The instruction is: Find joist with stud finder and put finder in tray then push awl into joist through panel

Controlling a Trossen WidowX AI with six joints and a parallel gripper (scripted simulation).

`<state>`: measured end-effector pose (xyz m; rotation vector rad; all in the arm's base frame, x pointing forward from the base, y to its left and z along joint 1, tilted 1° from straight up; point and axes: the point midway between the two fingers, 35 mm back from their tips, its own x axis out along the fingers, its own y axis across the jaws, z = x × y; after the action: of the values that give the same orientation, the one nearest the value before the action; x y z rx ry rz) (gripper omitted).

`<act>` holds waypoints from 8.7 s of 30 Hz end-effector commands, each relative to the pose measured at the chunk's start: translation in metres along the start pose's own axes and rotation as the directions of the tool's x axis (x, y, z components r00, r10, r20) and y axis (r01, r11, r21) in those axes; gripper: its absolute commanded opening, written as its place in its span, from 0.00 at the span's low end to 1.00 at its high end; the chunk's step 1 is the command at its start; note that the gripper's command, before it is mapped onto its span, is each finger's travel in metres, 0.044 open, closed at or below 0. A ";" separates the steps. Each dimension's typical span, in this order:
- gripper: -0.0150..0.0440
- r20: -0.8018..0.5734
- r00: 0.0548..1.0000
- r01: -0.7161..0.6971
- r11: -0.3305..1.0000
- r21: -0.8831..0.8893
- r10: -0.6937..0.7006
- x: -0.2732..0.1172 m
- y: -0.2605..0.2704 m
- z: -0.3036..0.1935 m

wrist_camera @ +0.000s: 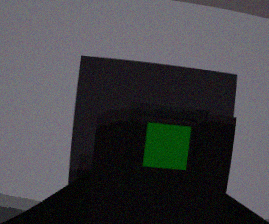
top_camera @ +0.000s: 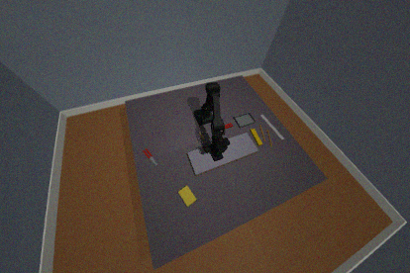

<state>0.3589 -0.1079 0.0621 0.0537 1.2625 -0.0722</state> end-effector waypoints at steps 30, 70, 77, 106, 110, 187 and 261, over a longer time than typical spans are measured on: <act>0.25 -0.002 1.000 0.009 1.000 -0.002 -0.009 0.000 -0.127 0.001; 0.25 -0.002 1.000 0.009 1.000 -0.003 -0.009 -0.097 -0.135 0.028; 0.25 -0.002 1.000 -0.007 0.998 -0.056 0.007 -0.093 -0.112 0.038; 0.25 -0.034 0.989 -0.142 0.862 -0.486 0.144 -0.077 0.091 0.060; 0.25 -0.043 0.986 -0.159 0.828 -0.539 0.161 -0.077 0.119 0.055; 0.25 -0.275 0.911 -0.290 0.001 -0.957 0.308 -0.107 0.403 -0.192; 1.00 -0.279 0.909 -0.292 -0.004 -0.956 0.309 -0.123 0.401 -0.188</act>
<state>0.1766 0.3104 0.0765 -0.9427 1.0286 1.2674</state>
